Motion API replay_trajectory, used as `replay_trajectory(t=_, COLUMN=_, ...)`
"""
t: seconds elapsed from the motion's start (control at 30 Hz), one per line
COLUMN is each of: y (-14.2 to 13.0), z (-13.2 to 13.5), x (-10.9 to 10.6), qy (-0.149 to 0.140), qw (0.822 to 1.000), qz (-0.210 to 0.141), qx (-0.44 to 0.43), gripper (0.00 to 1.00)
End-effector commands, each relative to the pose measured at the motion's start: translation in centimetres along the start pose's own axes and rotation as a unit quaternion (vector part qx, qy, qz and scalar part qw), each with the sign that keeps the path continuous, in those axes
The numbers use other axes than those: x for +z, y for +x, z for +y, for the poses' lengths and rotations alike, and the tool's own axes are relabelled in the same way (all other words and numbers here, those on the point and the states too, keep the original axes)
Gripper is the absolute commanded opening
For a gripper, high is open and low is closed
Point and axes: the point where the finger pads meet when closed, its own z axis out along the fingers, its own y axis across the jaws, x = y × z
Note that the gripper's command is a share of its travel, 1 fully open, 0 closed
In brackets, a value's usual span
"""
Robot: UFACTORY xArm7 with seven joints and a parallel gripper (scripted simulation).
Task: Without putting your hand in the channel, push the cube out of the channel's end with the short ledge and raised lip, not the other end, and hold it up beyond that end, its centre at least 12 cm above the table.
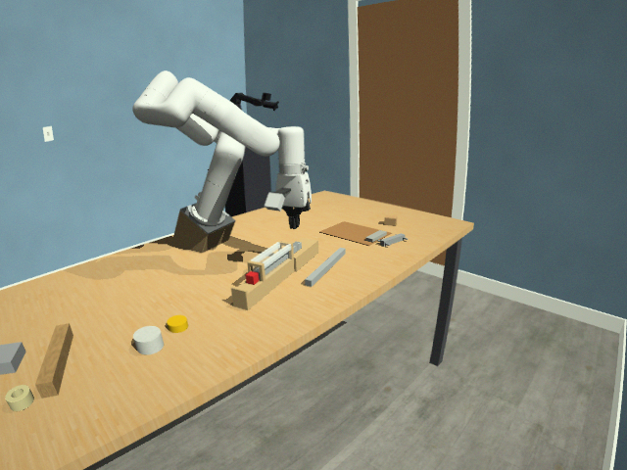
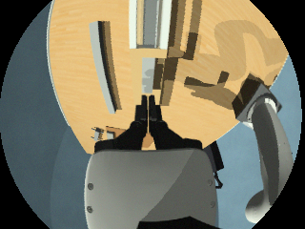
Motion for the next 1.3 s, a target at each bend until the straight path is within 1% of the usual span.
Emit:
replay_trajectory(t=0.0, y=-4.5, z=0.1, x=-0.1, qy=0.0, qw=1.0, qz=0.003, qx=0.001, gripper=0.0)
replay_trajectory(t=0.13, y=-4.5, z=0.1, x=0.1, qy=0.0, qw=1.0, qz=0.003, qx=0.001, gripper=0.0)
replay_trajectory(t=0.17, y=-4.5, z=0.1, x=0.4, qy=-0.001, qw=1.0, qz=0.004, qx=0.001, gripper=0.0)
replay_trajectory(t=0.33, y=-4.6, z=-0.1, x=3.7, qy=-0.001, qw=1.0, qz=0.004, qx=0.001, gripper=0.0)
replay_trajectory(t=0.4, y=-4.6, z=-0.1, x=4.5, qy=-0.001, qw=1.0, qz=0.004, qx=0.001, gripper=0.0)
replay_trajectory(t=0.7, y=-4.6, z=-0.1, x=5.0, qy=-0.001, qw=1.0, qz=0.004, qx=0.001, gripper=0.0)
replay_trajectory(t=1.03, y=-4.5, z=-0.1, x=7.0, qy=-0.001, qw=1.0, qz=0.004, qx=0.001, gripper=0.0)
replay_trajectory(t=1.27, y=-4.4, z=-0.1, x=7.1, qy=-0.001, qw=1.0, qz=0.004, qx=0.001, gripper=0.0)
